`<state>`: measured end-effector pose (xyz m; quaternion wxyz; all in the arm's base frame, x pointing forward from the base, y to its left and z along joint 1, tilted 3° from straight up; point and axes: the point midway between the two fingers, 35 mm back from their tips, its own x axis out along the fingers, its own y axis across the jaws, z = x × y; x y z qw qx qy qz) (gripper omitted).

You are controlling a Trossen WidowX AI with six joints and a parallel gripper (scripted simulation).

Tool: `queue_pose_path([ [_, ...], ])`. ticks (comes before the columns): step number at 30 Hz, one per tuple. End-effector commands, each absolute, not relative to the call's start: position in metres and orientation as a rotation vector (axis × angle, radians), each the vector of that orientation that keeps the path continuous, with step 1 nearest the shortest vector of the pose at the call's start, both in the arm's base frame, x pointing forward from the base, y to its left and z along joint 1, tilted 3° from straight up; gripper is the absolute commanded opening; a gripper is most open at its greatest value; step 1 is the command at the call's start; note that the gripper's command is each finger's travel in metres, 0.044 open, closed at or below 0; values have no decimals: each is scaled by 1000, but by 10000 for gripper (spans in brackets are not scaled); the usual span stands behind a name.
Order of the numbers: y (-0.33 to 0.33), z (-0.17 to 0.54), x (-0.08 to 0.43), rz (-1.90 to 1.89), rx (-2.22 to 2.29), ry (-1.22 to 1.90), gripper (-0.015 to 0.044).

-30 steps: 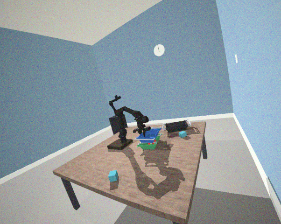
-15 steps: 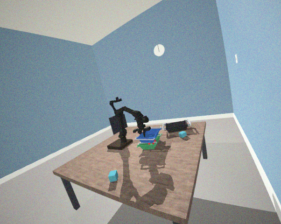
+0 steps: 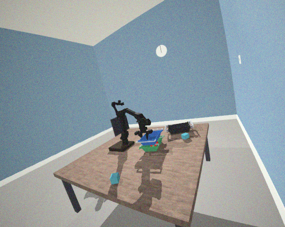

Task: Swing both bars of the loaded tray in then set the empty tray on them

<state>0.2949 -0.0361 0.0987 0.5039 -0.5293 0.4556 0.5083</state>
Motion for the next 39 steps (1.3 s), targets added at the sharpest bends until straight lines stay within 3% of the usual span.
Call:
queue_pose_path([
  [1, -37, 98, 294, 1232, -1282, 1103, 279],
  [12, -37, 98, 294, 1232, -1282, 1103, 440],
  [22, -37, 107, 296, 1227, -1278, 1100, 440],
  [39, -39, 191, 292, 1231, -1282, 1103, 440],
])
